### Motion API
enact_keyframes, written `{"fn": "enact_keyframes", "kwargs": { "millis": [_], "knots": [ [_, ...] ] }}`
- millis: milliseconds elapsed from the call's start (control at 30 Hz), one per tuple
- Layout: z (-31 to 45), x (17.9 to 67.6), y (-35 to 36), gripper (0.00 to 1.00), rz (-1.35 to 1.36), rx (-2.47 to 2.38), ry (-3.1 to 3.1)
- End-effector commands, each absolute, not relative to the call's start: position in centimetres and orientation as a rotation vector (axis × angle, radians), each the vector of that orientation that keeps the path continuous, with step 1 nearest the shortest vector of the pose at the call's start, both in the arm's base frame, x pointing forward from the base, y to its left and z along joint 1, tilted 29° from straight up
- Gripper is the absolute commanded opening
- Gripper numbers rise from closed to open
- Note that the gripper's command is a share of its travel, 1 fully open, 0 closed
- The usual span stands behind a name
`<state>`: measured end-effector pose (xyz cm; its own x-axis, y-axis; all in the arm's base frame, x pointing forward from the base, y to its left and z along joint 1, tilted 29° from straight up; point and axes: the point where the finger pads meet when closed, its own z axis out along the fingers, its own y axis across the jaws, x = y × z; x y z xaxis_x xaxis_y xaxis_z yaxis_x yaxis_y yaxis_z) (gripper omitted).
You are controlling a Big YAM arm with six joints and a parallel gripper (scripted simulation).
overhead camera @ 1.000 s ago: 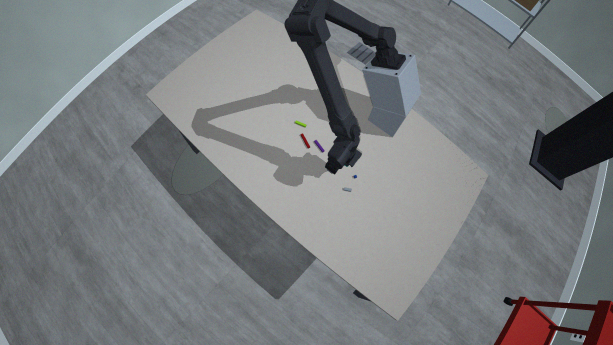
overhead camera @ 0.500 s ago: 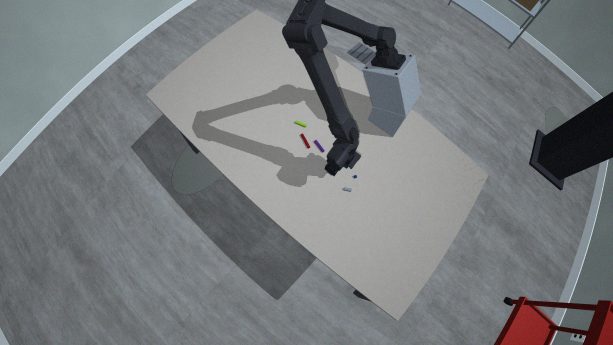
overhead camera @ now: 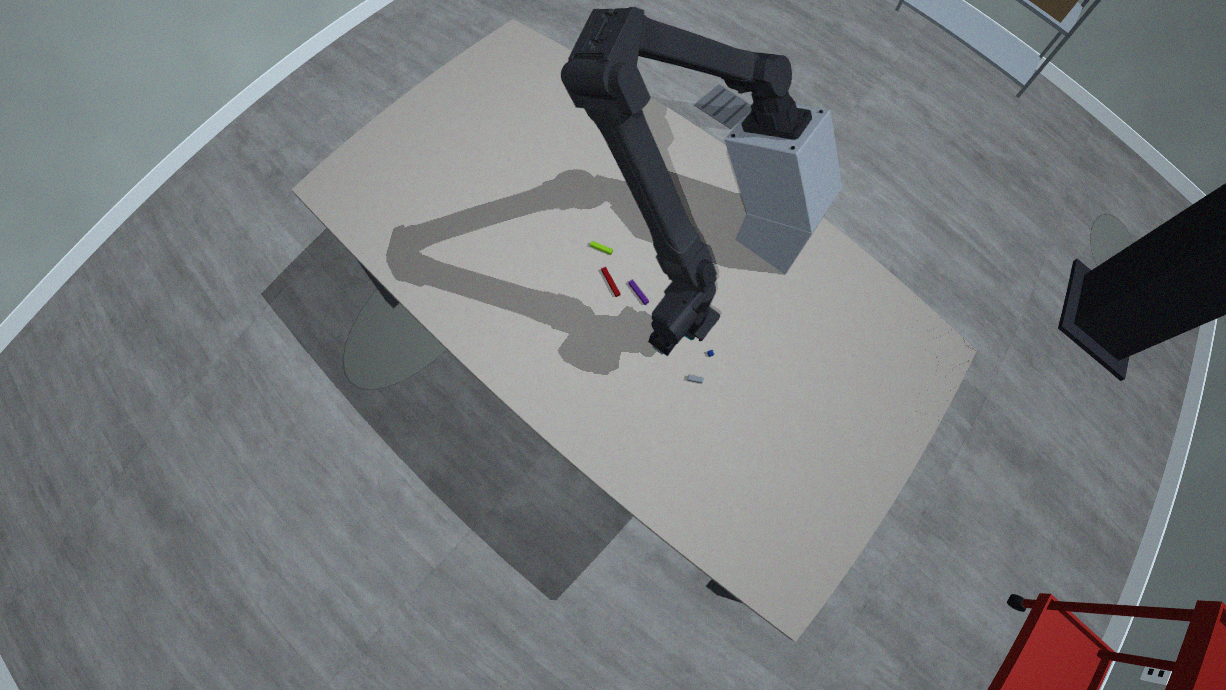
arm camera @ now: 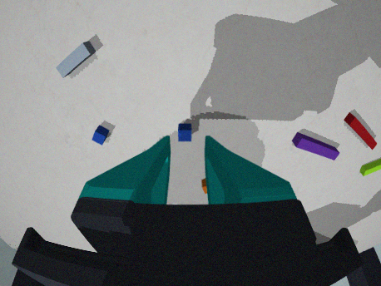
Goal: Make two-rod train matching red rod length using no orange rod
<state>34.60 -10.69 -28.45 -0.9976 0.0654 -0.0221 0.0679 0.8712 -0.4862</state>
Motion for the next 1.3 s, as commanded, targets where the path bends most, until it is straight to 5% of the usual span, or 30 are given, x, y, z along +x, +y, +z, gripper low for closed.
{"fn": "enact_keyframes", "kwargs": {
  "millis": [0,1267],
  "knots": [
    [-29.45,34.34,-11.24,0.24,-0.794,0.104,3.037],
    [-29.66,34.33,-11.23,0.24,-0.794,0.103,3.037]
  ]
}}
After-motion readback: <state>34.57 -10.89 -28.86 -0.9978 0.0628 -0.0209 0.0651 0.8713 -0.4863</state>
